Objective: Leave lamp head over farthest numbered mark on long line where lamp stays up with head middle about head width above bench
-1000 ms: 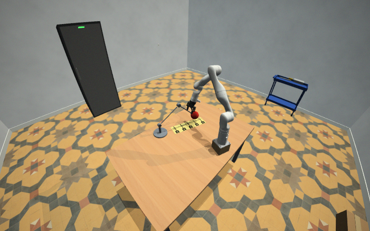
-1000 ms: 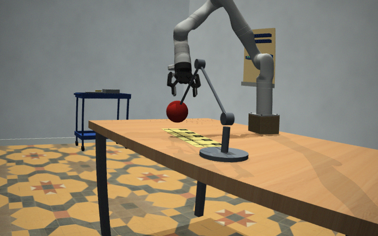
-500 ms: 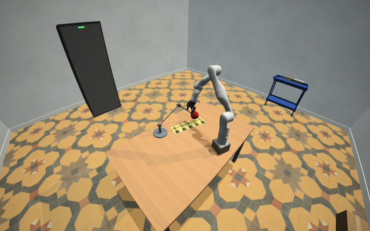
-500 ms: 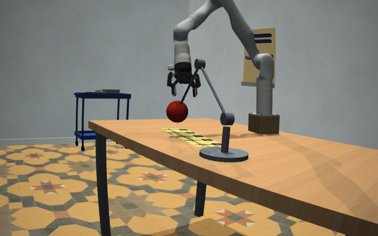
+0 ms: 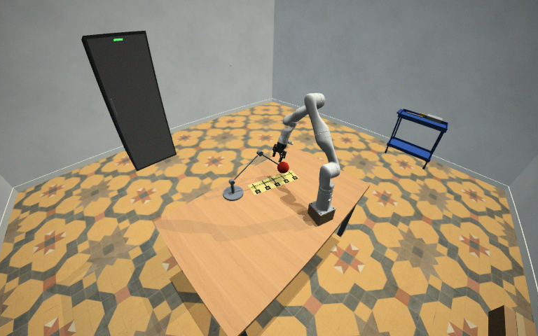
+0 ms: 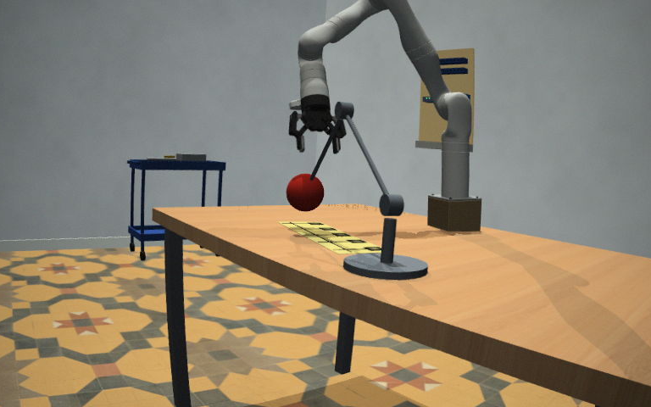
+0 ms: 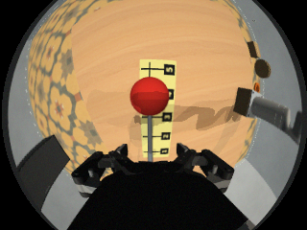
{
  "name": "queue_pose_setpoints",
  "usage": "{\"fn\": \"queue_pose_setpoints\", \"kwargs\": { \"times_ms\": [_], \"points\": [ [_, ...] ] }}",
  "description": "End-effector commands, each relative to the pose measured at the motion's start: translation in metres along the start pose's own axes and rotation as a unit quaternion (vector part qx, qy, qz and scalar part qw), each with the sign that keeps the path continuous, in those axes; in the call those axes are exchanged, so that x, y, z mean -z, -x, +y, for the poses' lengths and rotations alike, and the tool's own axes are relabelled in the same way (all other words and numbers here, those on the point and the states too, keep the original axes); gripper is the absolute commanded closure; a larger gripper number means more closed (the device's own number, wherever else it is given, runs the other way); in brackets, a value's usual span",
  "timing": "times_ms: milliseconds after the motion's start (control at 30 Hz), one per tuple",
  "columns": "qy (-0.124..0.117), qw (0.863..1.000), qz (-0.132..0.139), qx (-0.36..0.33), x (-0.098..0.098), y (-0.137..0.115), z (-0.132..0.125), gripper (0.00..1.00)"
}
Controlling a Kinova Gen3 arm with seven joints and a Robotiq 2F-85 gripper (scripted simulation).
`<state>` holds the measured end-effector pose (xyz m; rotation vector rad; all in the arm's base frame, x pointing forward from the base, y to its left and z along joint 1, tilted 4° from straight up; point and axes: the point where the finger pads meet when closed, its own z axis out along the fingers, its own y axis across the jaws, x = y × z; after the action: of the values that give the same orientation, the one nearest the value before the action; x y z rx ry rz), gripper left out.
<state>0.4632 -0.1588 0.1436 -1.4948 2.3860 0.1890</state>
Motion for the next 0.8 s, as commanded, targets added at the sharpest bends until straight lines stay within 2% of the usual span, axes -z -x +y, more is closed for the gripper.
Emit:
{"fn": "queue_pose_setpoints", "kwargs": {
  "times_ms": [0, 67, 133, 633, 767],
  "points": [
    [-0.008, 1.000, 0.004, -0.003, 0.022, -0.003, -0.004, 0.00],
    [-0.008, 1.000, 0.004, -0.003, 0.031, -0.003, -0.004, 0.00],
    [-0.008, 1.000, 0.004, -0.003, 0.031, -0.003, -0.004, 0.00],
    [-0.002, 1.000, 0.000, 0.001, 0.086, 0.000, -0.001, 0.00],
    [-0.002, 1.000, 0.000, 0.001, 0.084, 0.000, -0.001, 0.00]
  ]
}}
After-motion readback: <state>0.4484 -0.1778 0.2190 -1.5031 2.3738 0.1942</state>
